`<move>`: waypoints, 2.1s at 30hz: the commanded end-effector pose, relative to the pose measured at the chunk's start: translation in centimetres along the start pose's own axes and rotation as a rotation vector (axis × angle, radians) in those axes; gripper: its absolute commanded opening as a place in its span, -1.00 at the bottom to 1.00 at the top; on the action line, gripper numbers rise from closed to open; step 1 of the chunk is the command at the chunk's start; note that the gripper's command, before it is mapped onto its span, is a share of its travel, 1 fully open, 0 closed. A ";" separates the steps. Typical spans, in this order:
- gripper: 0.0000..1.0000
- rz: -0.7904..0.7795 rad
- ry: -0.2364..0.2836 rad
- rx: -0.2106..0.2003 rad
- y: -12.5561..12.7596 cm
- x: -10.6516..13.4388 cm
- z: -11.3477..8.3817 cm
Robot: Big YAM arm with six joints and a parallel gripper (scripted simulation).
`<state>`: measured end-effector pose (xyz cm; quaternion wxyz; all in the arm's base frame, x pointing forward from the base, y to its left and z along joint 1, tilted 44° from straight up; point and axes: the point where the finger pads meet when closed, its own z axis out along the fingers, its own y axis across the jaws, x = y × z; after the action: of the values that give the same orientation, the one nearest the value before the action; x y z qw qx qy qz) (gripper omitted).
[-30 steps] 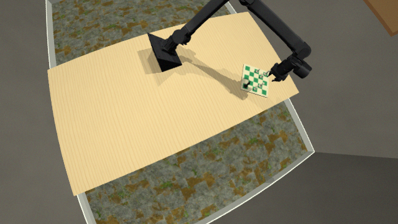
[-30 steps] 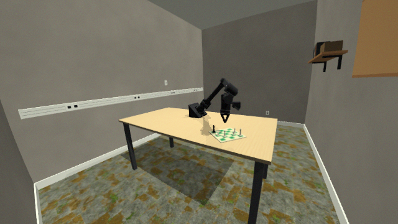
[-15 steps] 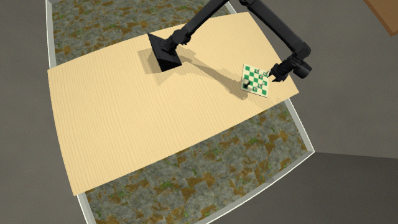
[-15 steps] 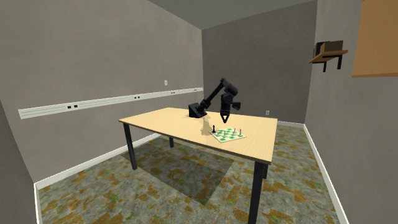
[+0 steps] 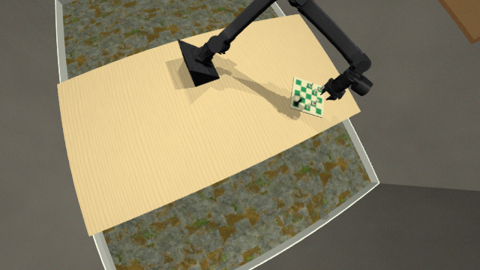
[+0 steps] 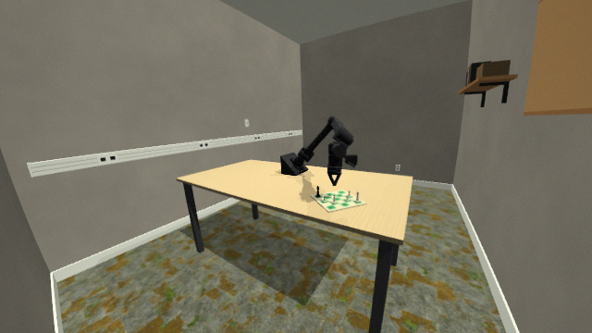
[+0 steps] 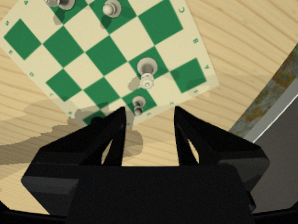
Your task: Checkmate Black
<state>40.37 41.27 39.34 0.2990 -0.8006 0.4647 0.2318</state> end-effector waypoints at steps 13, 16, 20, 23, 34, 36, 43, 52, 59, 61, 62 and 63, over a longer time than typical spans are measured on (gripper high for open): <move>-0.20 0.008 -0.001 -0.025 0.2 -0.2 3.9; -0.20 0.008 -0.001 -0.025 0.2 -0.2 4.3; -0.20 0.008 -0.001 -0.025 0.2 -0.2 4.6; -0.20 0.008 -0.002 -0.025 0.2 -0.2 4.8; -0.20 0.009 -0.001 -0.027 0.2 -0.3 4.9; -0.20 0.009 -0.001 -0.027 0.2 -0.3 4.9; -0.20 0.009 -0.001 -0.027 0.2 -0.3 4.9; -0.20 0.009 -0.001 -0.027 0.2 -0.3 4.9; -0.20 0.009 -0.001 -0.027 0.2 -0.3 4.9; -0.20 0.009 -0.001 -0.027 0.2 -0.3 4.9; -0.20 0.009 -0.001 -0.027 0.2 -0.3 4.9; -0.20 0.009 -0.001 -0.027 0.2 -0.3 4.9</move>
<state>40.05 43.38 37.16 0.2977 -0.7996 0.4662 0.2337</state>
